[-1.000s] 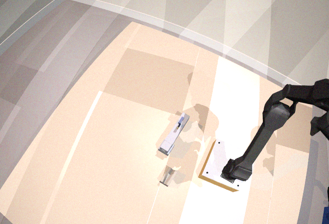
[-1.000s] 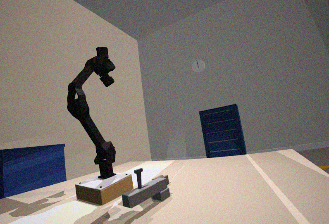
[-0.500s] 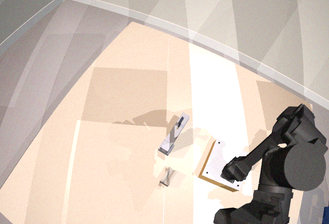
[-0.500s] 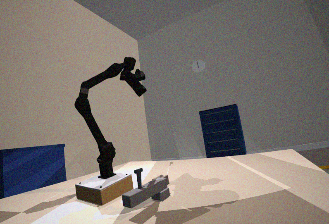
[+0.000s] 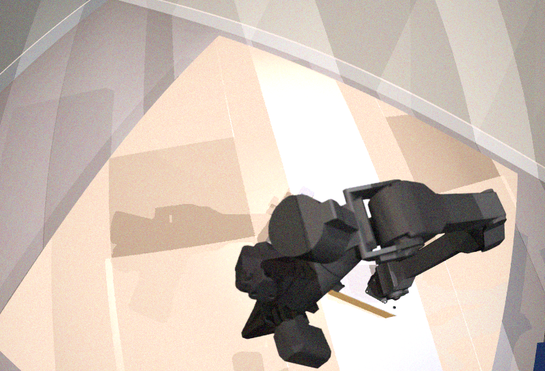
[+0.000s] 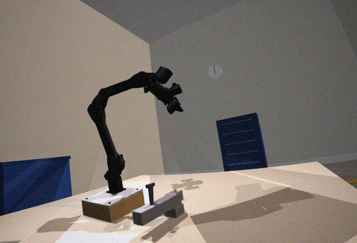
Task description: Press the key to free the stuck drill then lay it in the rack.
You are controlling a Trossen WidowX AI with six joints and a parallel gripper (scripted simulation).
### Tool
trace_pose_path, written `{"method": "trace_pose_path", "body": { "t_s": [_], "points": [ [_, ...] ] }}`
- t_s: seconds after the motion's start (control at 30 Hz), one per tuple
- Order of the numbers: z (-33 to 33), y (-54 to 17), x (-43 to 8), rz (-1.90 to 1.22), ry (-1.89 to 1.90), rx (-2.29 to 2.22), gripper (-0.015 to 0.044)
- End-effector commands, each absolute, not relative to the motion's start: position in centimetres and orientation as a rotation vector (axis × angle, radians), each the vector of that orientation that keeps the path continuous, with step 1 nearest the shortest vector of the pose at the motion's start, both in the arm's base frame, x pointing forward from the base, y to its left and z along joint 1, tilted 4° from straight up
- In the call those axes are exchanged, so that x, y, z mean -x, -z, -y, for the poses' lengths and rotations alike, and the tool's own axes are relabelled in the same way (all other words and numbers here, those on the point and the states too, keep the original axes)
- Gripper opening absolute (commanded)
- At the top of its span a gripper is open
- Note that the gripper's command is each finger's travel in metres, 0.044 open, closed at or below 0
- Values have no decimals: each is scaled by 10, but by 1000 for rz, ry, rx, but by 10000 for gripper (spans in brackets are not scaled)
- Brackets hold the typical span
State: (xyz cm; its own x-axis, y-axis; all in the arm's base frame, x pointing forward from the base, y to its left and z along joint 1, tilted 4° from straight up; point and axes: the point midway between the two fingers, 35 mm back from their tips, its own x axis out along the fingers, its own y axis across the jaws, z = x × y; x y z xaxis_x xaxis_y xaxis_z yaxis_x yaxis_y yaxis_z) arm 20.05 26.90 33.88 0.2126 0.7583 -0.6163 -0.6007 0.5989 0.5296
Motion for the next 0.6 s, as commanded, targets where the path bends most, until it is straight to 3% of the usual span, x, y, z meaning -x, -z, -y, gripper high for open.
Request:
{"method": "trace_pose_path", "body": {
  "t_s": [0.0, 0.3, 0.57],
  "points": [
    [-237, -301, -242, -1014, -773, -136, 0],
    [-121, -219, -310, -1160, -369, -18, 0],
    [-3, -155, -311, -1375, -83, 55, 0]
  ]
}}
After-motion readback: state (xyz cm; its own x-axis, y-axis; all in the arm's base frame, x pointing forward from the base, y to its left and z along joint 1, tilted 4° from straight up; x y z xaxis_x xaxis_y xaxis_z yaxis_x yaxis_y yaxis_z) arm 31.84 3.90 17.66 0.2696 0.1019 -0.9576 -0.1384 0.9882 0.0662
